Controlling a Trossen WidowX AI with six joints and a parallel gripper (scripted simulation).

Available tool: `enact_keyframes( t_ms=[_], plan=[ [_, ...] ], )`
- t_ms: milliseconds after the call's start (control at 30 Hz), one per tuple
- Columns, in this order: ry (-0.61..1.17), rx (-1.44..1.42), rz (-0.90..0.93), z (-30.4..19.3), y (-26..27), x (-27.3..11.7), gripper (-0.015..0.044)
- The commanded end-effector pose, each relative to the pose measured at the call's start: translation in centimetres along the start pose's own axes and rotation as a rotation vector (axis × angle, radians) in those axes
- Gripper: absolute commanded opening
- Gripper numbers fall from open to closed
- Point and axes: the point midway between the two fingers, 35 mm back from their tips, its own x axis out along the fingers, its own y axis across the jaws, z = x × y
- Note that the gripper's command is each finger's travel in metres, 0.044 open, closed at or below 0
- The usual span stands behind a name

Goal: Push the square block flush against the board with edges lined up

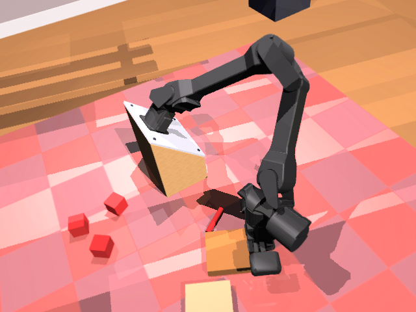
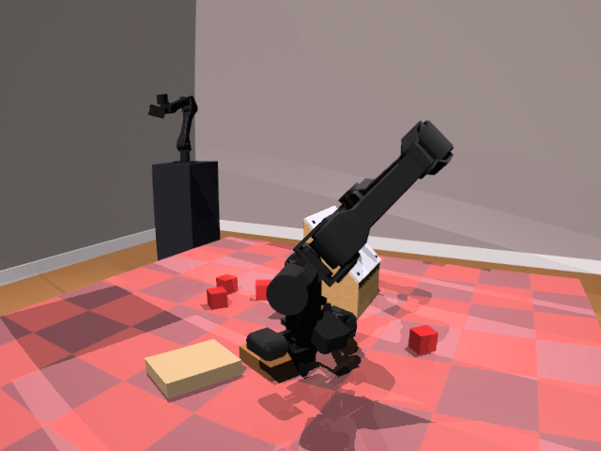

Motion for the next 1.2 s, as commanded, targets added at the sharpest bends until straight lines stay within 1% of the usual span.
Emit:
enact_keyframes(
  t_ms=[0,1167],
  plan=[
    [0.005,0.005,0.001,-0.6,0.0,0.2,0.0000],
    [0.008,0.006,0.000,-3.7,-0.2,0.2,0.0000]
  ],
)
